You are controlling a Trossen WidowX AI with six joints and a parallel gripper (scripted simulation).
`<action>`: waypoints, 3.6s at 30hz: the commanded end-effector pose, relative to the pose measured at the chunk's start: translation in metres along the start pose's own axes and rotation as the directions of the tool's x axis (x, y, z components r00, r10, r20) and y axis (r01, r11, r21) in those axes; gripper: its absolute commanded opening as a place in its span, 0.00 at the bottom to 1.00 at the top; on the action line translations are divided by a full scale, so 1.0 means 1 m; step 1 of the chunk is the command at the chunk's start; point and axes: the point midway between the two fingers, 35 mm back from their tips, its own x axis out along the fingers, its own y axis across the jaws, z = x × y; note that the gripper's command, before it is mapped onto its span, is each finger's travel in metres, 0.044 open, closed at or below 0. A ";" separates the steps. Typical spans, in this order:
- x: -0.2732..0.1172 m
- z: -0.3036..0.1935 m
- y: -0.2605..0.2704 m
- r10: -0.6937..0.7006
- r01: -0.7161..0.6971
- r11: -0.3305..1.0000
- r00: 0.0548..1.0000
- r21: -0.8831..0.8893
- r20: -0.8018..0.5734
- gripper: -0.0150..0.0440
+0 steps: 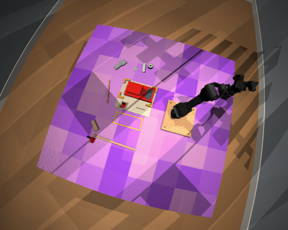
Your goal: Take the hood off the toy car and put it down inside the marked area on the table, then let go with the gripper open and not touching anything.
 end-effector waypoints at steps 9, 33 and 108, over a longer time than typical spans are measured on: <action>-0.021 0.144 0.092 0.326 -0.352 0.929 0.924 0.112 0.203 1.00; -0.229 0.358 0.204 0.770 -0.835 0.541 0.443 -0.100 0.460 1.00; -0.733 0.235 0.131 0.896 -0.584 -0.430 -0.181 -0.688 -0.406 1.00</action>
